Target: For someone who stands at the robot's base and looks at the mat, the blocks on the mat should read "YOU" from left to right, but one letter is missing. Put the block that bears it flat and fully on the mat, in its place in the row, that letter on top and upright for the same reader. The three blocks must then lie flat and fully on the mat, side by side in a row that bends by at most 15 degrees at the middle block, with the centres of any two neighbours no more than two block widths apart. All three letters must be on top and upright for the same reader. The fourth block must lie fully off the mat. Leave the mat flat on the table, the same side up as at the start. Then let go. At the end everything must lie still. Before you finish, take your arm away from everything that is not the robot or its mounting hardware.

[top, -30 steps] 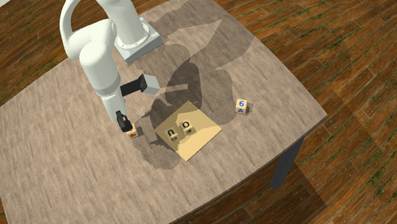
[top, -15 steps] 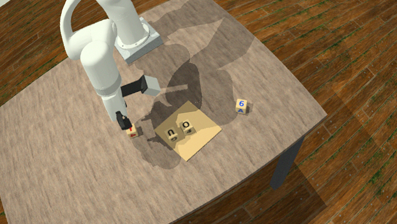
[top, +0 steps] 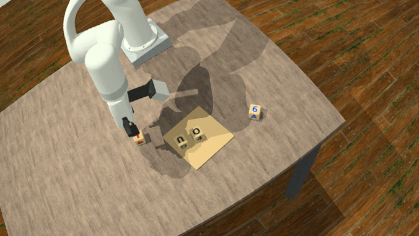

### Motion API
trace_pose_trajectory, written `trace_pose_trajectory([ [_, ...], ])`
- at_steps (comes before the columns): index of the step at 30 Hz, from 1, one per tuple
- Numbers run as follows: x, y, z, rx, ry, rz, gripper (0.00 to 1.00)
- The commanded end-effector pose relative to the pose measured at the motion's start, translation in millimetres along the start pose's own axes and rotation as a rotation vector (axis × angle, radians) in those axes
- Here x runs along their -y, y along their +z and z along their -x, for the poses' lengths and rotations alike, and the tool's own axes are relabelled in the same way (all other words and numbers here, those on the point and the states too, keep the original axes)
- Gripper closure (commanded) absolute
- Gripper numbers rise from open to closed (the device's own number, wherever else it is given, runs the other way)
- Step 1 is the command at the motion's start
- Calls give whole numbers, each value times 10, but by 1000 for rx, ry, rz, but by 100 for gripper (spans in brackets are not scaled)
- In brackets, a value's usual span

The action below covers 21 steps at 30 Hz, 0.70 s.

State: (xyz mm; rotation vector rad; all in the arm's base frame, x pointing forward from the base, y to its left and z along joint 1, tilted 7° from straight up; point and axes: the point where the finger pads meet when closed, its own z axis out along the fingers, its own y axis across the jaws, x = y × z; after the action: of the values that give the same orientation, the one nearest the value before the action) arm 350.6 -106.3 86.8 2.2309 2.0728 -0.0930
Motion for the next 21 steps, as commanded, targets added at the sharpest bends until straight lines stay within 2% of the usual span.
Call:
trace_pose_trajectory([
  [1,-13,-12,3,1,0,4,31],
  [21,-14,52,2,2,1,3,31],
])
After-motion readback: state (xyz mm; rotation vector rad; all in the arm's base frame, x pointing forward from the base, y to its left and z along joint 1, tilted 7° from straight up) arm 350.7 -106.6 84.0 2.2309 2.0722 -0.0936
